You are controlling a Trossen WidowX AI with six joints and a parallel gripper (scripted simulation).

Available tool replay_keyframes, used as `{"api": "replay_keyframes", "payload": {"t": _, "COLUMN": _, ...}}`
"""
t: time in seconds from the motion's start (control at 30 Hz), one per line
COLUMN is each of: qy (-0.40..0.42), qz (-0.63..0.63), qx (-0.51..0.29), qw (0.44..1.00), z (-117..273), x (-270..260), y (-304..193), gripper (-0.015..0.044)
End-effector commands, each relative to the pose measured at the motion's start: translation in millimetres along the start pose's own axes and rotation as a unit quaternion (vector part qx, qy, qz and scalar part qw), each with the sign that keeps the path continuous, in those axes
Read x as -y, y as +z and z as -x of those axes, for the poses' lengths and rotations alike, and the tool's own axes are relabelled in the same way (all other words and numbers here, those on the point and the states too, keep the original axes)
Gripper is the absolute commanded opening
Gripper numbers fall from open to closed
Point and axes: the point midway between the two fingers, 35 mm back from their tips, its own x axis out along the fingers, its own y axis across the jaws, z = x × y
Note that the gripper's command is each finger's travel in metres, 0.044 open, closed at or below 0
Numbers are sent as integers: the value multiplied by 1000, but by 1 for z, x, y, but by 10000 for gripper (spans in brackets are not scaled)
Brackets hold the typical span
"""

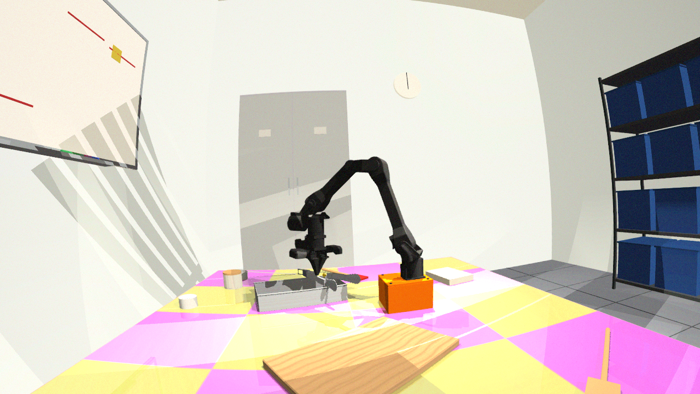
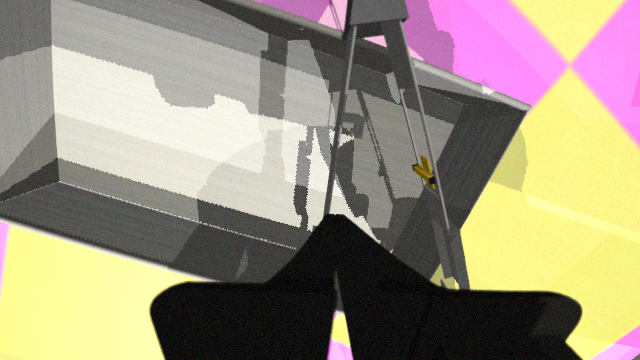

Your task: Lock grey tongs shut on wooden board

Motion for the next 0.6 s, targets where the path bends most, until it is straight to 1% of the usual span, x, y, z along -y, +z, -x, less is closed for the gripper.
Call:
{"api": "replay_keyframes", "payload": {"t": 0.0, "qy": -2, "qz": 0, "qx": -2, "qw": 1000, "z": 6, "x": 0, "y": 0, "gripper": -97}}
{"api": "replay_keyframes", "payload": {"t": 0.1, "qy": -5, "qz": -1, "qx": -5, "qw": 1000, "z": 35, "x": 0, "y": 2, "gripper": -19}}
{"api": "replay_keyframes", "payload": {"t": 0.2, "qy": -11, "qz": -2, "qx": -9, "qw": 1000, "z": 81, "x": 4, "y": -1, "gripper": 60}}
{"api": "replay_keyframes", "payload": {"t": 0.23, "qy": -12, "qz": -2, "qx": -10, "qw": 1000, "z": 90, "x": 5, "y": -2, "gripper": 86}}
{"api": "replay_keyframes", "payload": {"t": 0.33, "qy": -12, "qz": -2, "qx": -11, "qw": 1000, "z": 93, "x": 6, "y": -3, "gripper": 165}}
{"api": "replay_keyframes", "payload": {"t": 0.37, "qy": -7, "qz": -2, "qx": -7, "qw": 1000, "z": 76, "x": 2, "y": 0, "gripper": 191}}
{"api": "replay_keyframes", "payload": {"t": 0.57, "qy": -1, "qz": -3, "qx": 2, "qw": 1000, "z": 84, "x": 1, "y": 2, "gripper": 349}}
